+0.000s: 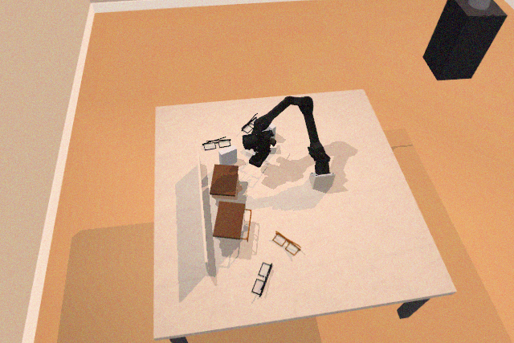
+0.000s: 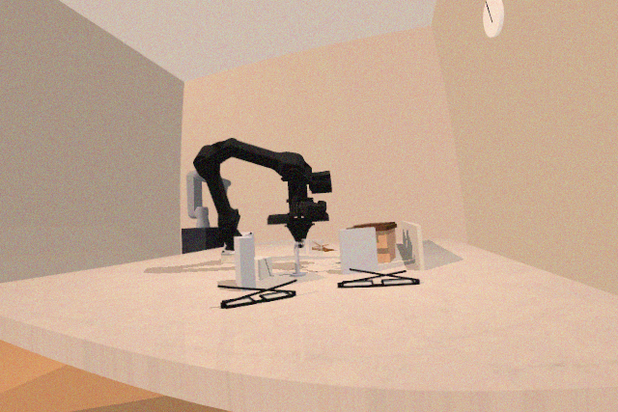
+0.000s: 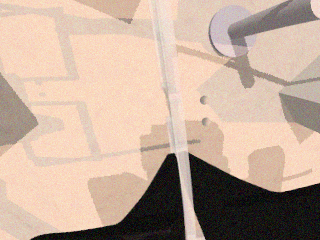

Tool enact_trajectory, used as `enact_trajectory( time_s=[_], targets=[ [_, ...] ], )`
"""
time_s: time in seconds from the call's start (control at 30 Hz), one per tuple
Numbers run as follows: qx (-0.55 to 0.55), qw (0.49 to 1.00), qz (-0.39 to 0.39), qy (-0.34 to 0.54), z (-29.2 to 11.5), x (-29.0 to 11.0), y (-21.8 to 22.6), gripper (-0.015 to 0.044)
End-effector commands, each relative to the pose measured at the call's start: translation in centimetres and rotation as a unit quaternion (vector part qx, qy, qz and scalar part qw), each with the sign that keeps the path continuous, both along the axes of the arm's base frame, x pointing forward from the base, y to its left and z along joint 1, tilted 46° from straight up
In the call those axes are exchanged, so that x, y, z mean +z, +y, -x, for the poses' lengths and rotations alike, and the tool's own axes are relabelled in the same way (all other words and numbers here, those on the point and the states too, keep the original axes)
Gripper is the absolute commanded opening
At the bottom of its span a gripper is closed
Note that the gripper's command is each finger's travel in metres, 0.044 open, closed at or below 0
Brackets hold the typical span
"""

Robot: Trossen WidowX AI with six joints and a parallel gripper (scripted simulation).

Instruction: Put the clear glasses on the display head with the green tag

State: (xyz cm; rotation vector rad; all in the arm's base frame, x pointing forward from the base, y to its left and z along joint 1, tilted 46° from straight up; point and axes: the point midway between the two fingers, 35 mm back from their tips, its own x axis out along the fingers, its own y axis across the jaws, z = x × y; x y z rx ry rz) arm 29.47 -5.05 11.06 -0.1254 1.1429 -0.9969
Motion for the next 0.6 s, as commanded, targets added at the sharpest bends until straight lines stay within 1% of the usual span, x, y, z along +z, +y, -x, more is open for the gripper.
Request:
enact_trajectory(
  time_s=[0.0,0.57],
  targets=[
    [0.001,1.000,0.000,0.004,0.38,-0.52,0.33,0.0000],
    [0.001,1.000,-0.001,0.004,1.17,-1.34,1.07,0.0000]
  ],
)
